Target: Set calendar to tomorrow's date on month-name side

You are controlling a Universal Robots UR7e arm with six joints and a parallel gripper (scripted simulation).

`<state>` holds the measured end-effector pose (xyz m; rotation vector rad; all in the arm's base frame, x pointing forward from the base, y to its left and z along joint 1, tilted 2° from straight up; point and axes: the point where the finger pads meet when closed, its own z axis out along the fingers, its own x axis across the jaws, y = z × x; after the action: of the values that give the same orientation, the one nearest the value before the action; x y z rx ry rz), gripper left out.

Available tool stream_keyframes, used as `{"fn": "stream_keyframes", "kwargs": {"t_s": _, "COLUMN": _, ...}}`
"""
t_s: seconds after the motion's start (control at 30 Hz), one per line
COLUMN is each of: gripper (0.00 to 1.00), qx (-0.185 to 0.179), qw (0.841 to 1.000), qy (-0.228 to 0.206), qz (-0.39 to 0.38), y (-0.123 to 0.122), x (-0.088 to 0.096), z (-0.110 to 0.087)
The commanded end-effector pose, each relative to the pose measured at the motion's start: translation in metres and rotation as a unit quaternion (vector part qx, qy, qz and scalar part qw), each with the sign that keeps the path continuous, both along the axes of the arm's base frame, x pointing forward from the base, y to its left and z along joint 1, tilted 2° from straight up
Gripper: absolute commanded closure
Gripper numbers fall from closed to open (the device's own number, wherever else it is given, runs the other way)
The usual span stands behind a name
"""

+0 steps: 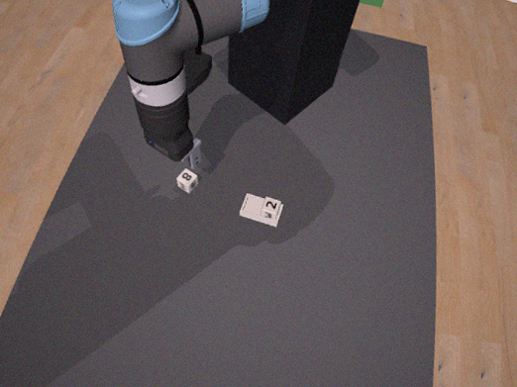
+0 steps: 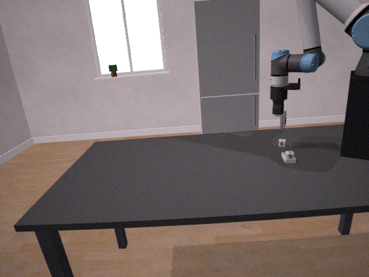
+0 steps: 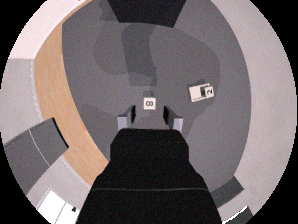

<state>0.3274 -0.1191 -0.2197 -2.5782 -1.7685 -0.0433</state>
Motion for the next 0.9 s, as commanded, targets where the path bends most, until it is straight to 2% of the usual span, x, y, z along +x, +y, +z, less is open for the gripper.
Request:
{"fn": "stream_keyframes", "kwargs": {"t_s": 0.0, "gripper": 0.0, "qx": 0.0, "qw": 1.0, "qy": 0.0, "qz": 0.0, "y": -0.0002, "x": 0.0003, "z": 0.0003}}
{"fn": "stream_keyframes", "kwargs": {"t_s": 0.6, "gripper": 0.0, "qx": 0.0, "qw": 1.0, "qy": 0.0, "qz": -0.002, "y": -0.0001, "x": 0.0002, "z": 0.0002}}
{"fn": "stream_keyframes", "kwargs": {"t_s": 0.87, "gripper": 0.0, "qx": 0.0, "qw": 0.999, "qy": 0.001, "qz": -0.042, "y": 0.0008, "x": -0.0007, "z": -0.0004}}
